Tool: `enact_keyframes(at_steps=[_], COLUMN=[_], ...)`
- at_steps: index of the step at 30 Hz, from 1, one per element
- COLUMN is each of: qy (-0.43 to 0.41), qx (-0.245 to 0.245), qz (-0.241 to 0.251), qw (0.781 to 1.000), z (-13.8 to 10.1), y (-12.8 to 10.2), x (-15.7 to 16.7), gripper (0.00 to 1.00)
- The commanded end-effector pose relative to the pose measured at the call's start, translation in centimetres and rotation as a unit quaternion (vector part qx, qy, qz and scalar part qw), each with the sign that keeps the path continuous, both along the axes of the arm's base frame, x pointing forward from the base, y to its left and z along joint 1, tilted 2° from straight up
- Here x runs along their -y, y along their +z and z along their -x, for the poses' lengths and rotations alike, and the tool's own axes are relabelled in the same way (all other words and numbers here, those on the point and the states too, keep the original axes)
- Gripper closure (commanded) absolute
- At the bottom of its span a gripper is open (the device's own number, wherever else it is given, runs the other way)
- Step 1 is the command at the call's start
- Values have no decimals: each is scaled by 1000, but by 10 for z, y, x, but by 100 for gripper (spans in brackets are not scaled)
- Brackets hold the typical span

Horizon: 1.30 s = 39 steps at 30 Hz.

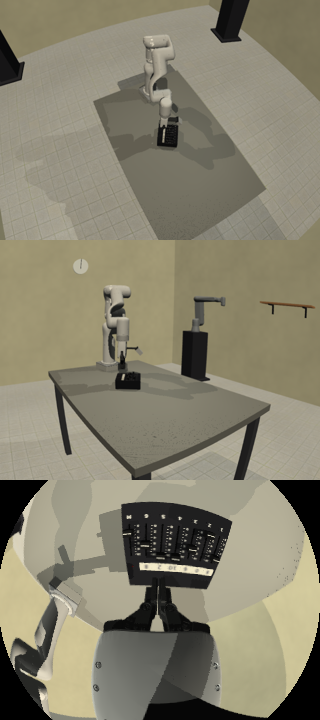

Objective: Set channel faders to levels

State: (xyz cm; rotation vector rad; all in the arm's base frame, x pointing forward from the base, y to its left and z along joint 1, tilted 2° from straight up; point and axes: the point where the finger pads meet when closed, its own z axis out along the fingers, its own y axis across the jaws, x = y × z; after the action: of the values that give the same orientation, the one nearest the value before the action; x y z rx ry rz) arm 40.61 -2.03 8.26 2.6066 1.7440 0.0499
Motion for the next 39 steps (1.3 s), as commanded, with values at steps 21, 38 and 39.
enact_keyframes(at_steps=[21, 38, 39], qy=[0, 0, 0], qx=[2, 2, 2], qz=[0, 0, 0], qw=[1000, 1000, 1000], z=[-1, -2, -2], y=[0, -10, -10], x=[0, 0, 0], gripper=[100, 100, 100])
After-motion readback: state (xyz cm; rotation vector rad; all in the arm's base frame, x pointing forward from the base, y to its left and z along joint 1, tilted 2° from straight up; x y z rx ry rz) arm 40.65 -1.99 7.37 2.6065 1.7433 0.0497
